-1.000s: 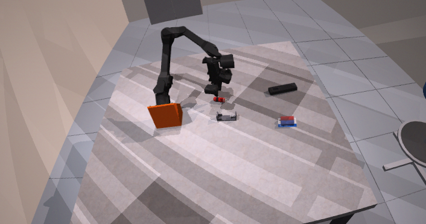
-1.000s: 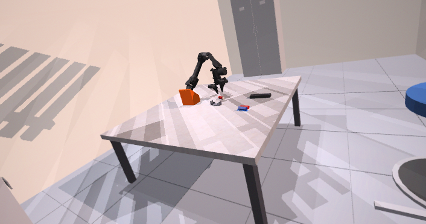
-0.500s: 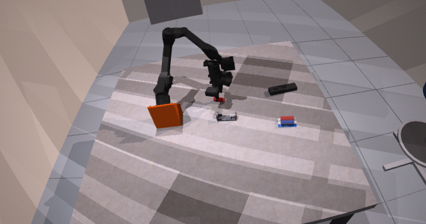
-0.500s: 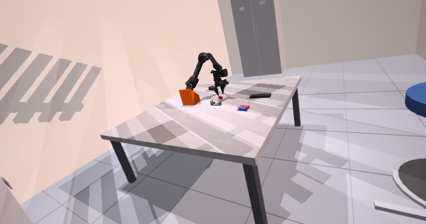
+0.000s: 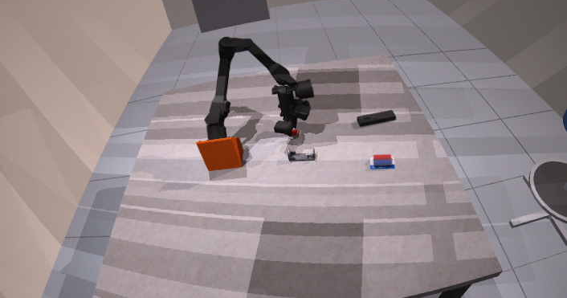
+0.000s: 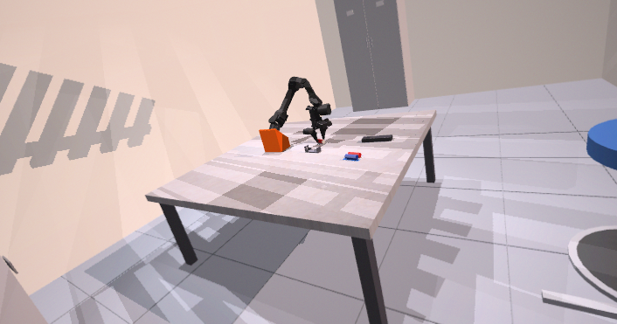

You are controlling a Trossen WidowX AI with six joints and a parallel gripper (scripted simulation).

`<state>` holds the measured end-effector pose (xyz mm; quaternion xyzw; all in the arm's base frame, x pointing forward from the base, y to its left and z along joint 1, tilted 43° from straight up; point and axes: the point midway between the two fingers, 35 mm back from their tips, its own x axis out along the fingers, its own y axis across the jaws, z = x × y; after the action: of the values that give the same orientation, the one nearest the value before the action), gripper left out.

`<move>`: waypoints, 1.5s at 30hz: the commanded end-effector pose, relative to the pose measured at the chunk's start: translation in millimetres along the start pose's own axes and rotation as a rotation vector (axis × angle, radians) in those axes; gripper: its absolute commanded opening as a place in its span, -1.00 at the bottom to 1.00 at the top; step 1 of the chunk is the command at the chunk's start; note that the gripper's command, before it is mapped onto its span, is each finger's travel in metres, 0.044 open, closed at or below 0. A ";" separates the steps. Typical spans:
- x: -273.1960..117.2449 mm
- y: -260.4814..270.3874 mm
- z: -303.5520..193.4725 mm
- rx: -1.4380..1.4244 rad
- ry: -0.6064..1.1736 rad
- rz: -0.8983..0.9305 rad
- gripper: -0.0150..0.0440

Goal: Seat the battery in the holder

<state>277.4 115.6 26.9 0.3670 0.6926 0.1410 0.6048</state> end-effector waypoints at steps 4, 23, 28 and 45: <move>11.0 -0.2 -2.2 0.005 0.007 0.004 0.31; -17.8 -0.5 -0.5 0.005 0.005 0.002 -0.24; -38.9 -0.6 -1.6 0.005 0.006 0.003 -0.24; -47.1 -29.8 25.9 0.851 -0.005 -0.008 -0.24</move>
<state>288.9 63.7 40.8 0.5484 0.6994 -0.1010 0.4471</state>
